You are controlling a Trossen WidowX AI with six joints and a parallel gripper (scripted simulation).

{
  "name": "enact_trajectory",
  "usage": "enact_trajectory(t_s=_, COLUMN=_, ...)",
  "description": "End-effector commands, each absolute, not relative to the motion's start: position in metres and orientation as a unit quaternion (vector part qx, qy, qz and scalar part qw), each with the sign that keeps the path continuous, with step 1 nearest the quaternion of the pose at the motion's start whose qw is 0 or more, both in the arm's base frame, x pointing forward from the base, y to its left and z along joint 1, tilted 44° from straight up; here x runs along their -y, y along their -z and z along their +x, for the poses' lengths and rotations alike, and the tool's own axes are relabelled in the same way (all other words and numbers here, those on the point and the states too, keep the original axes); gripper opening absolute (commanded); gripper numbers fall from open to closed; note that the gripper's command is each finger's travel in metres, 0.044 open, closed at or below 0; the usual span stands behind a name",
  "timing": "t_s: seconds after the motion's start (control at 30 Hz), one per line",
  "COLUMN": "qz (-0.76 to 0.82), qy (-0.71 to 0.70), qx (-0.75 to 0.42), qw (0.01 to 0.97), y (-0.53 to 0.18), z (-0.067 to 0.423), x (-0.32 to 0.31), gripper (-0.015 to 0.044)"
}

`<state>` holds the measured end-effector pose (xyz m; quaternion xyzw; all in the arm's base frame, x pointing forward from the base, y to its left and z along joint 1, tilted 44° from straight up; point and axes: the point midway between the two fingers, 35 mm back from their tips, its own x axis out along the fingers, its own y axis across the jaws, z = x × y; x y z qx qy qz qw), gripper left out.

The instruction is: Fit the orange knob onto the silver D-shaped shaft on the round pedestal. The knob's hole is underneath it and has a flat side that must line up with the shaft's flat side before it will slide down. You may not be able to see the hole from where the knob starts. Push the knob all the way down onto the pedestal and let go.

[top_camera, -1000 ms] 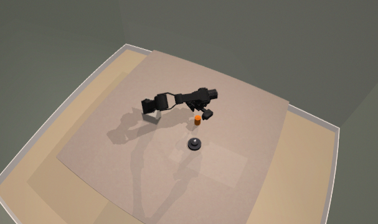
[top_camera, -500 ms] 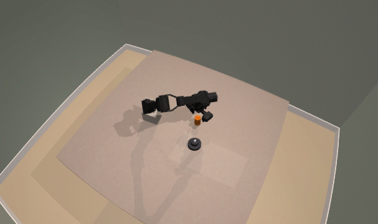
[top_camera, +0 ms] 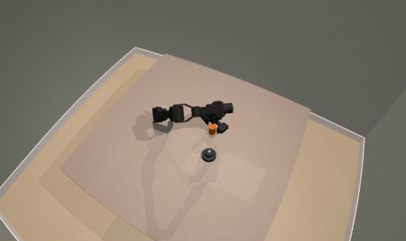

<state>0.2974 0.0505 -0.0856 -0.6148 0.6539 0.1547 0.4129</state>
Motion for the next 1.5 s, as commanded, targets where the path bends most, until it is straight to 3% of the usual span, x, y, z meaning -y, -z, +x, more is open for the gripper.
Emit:
enact_trajectory(t_s=0.0, qz=-0.617, qy=-0.156, qx=-0.655, qw=0.408, y=0.091, z=0.296, x=-0.044, gripper=0.0440)
enact_trajectory(t_s=0.47, qz=-0.618, qy=-0.155, qx=-0.655, qw=0.407, y=0.105, z=0.296, x=-0.030, gripper=0.0440)
enact_trajectory(t_s=0.83, qz=-0.618, qy=-0.155, qx=-0.655, qw=0.407, y=0.105, z=0.296, x=-0.030, gripper=0.0151)
enact_trajectory(t_s=1.0, qz=-0.618, qy=-0.155, qx=-0.655, qw=0.407, y=0.105, z=0.296, x=-0.030, gripper=0.0118)
enact_trajectory(t_s=1.13, qz=-0.618, qy=-0.160, qx=-0.651, qw=0.410, y=0.104, z=0.298, x=-0.033, gripper=0.0013)
enact_trajectory(t_s=1.47, qz=-0.617, qy=-0.176, qx=-0.642, qw=0.420, y=0.095, z=0.305, x=-0.051, gripper=0.0000)
